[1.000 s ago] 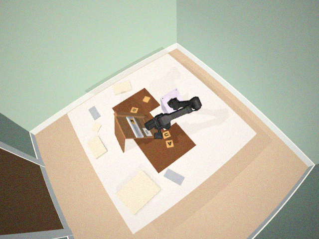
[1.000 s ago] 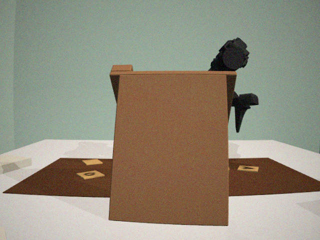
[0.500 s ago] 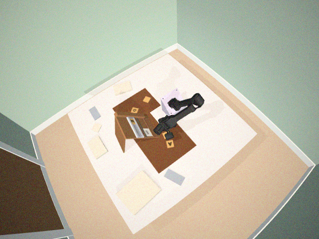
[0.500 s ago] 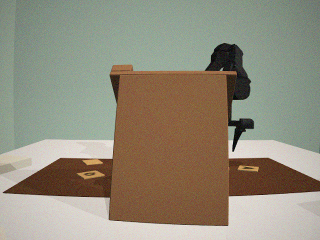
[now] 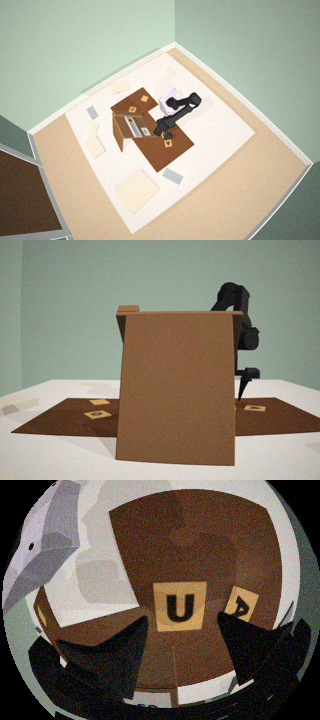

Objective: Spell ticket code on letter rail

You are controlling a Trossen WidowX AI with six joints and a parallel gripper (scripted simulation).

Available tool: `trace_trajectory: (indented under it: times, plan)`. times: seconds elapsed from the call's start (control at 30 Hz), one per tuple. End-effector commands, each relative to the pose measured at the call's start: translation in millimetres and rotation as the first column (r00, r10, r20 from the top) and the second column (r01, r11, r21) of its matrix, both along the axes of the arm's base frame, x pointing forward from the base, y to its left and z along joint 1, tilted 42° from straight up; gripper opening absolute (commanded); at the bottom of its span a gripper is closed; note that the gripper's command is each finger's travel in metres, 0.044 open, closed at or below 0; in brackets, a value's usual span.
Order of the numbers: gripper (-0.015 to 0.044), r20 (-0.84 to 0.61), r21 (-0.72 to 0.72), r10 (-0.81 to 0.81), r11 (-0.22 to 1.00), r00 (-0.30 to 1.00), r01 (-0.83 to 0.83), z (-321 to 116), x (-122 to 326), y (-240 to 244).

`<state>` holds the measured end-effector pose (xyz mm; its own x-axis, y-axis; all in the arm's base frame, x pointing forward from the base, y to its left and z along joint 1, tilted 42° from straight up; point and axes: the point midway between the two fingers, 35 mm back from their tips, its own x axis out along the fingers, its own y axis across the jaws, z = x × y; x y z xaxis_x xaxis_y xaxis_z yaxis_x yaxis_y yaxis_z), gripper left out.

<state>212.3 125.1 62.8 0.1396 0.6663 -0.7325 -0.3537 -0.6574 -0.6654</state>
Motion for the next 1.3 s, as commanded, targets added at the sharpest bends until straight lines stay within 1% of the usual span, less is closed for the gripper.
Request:
trace_trajectory:
  times: [0.0, 0.4, 0.8, 1.27]
  plan:
    - [0.034, -0.007, -0.004, -0.003, 1.0, 1.0, 0.003, -3.7, 0.0, 1.7]
    - [0.034, -0.007, -0.004, -0.003, 1.0, 1.0, 0.003, -4.9, 0.3, 2.6]
    - [0.034, -0.007, -0.003, -0.003, 1.0, 1.0, 0.003, -17.5, 2.4, 13.9]
    - [0.034, -0.007, -0.003, -0.003, 1.0, 1.0, 0.003, -17.6, 2.4, 14.1]
